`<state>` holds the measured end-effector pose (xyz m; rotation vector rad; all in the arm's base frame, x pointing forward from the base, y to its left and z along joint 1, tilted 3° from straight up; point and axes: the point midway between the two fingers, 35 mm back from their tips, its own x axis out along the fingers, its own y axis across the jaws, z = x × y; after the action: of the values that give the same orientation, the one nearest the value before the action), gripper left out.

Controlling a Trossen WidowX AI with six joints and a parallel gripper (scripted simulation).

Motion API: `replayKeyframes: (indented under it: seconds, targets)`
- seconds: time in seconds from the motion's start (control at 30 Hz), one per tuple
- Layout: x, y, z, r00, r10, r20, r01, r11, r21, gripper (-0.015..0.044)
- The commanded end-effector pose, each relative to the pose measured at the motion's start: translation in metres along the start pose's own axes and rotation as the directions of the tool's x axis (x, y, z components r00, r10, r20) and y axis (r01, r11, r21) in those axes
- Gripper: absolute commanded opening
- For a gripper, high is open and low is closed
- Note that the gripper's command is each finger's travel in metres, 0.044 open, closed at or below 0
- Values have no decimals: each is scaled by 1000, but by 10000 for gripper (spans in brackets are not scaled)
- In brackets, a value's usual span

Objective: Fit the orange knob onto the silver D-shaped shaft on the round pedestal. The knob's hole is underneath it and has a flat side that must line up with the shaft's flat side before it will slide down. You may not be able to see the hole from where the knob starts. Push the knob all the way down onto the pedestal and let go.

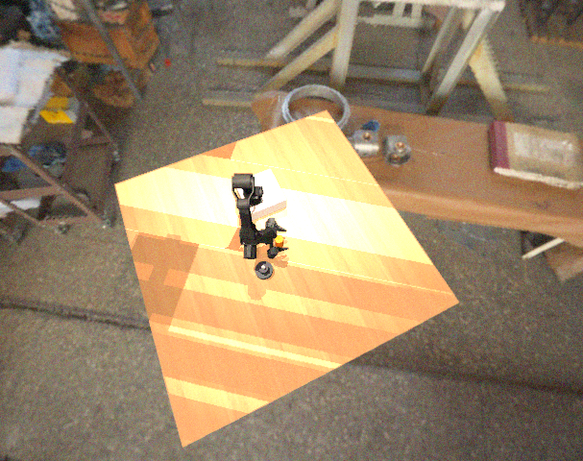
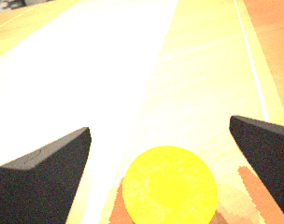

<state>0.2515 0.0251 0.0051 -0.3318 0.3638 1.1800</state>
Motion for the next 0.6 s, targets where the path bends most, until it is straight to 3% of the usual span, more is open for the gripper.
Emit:
replayKeyframes:
  seconds: [0.0,0.17,0.37,0.47,0.57]
  targets:
    - [-11,-4,22,1000,-4,-1,4,1000,-6,440]
    - [-33,-1,68,1000,-3,-1,3,1000,-8,440]
    - [-33,0,69,1000,6,-16,-6,1000,-5,440]
    - [-25,8,64,967,111,-228,-103,994,46,440]
    - [-24,13,61,850,172,-498,-143,985,95,440]
